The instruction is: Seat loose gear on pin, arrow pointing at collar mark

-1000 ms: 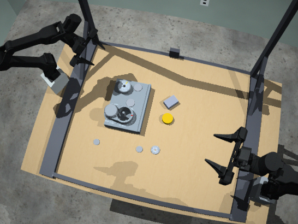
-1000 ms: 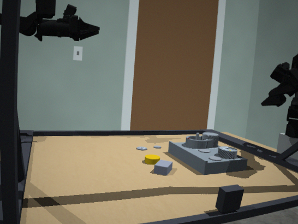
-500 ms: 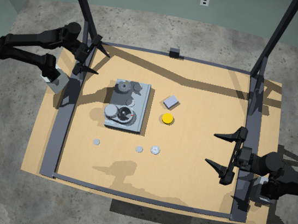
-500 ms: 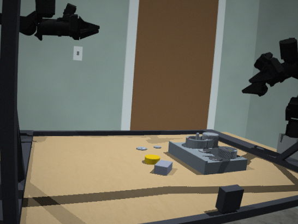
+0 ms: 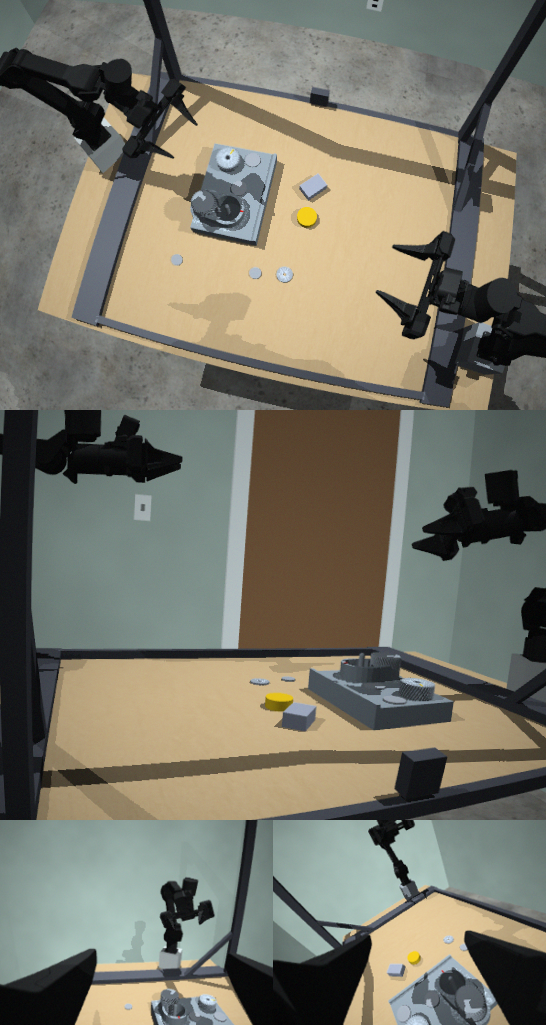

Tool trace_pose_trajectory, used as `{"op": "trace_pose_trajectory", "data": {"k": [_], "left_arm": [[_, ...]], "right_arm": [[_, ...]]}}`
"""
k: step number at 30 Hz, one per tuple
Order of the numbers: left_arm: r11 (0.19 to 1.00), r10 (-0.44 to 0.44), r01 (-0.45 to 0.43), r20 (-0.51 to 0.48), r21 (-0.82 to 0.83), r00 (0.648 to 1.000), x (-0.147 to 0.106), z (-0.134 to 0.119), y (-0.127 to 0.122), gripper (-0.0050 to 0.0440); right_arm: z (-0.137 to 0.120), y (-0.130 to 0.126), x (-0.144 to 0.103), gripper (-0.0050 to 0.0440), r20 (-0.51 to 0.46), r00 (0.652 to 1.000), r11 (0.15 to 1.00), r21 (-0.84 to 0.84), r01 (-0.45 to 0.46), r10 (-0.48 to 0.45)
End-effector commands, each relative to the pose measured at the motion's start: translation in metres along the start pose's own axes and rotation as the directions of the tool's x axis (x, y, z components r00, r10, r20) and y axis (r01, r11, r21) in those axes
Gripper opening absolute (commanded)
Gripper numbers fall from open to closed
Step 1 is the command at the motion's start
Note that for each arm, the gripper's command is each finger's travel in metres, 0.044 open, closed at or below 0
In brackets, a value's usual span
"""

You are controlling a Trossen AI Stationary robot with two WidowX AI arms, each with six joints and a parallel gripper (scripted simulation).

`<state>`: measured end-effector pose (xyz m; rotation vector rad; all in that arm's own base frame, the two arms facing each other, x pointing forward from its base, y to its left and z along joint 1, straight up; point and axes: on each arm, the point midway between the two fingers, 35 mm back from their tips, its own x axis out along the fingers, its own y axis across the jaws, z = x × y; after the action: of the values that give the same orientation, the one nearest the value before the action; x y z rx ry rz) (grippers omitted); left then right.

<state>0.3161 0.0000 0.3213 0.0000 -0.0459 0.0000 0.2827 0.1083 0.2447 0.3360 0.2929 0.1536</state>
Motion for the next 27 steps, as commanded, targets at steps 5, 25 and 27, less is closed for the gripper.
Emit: {"op": "trace_pose_trajectory", "data": {"k": [5,25,27], "left_arm": [[1.0,0.0,0.0,0.023,0.0,1.0,-0.001,0.009,0.0,0.04],[1.0,0.0,0.0,0.026,0.0,1.0,-0.001,0.01,0.0,0.04],[1.0,0.0,0.0,0.026,0.0,1.0,-0.001,0.01,0.0,0.04]], "right_arm": [[0.056,-0.024,0.001,0.04,0.161,0.987,0.995,-0.099,0.032,-0.016],[0.123,-0.071,-0.014,0.04,0.373,0.926,0.932,-0.311,0.185,-0.06],[0.123,-0.073,-0.014,0.0375,0.374,0.925,0.934,-0.301,0.193,-0.071]]}}
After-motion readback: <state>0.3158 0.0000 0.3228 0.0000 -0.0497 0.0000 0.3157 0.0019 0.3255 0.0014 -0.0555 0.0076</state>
